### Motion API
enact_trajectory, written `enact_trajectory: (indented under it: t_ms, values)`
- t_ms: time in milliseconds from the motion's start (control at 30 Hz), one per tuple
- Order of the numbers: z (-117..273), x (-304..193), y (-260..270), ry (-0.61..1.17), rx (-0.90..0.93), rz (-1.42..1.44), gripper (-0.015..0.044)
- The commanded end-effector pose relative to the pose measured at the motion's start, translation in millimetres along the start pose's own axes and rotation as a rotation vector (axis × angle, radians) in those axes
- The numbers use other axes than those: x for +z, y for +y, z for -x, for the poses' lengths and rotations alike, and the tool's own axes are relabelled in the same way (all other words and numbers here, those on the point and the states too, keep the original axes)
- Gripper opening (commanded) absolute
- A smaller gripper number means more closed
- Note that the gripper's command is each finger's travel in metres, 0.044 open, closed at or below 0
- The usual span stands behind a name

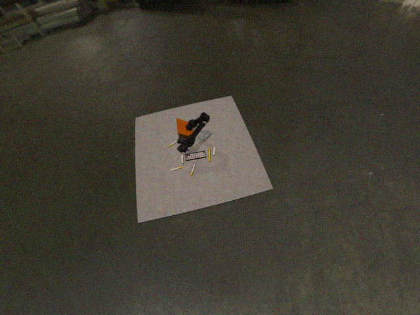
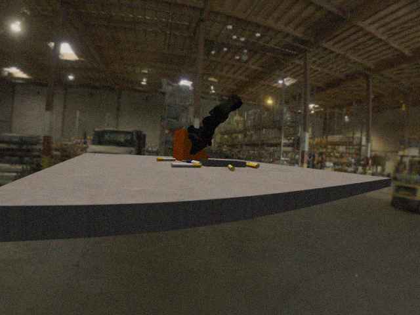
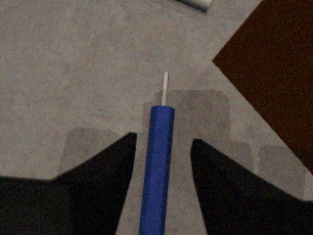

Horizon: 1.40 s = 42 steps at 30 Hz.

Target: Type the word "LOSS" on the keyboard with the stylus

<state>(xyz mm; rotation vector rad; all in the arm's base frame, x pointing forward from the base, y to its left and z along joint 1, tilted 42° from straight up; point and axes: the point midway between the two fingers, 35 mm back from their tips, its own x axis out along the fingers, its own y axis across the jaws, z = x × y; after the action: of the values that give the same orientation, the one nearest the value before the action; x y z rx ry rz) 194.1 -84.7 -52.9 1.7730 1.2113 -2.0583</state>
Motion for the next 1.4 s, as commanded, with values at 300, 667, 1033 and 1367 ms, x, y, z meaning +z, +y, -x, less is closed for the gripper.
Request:
enact_trajectory:
  t_ms: [300, 667, 1033, 1367]
  values:
    - [-8, -5, -1, 0.002, -0.004, -0.003, 0.0150]
    - [-15, -9, -1, 0.003, -0.004, -0.003, 0.0150]
    - [-21, -13, -1, 0.003, -0.005, -0.003, 0.0150]
    - [-27, -16, -1, 0.003, -0.005, -0.003, 0.0150]
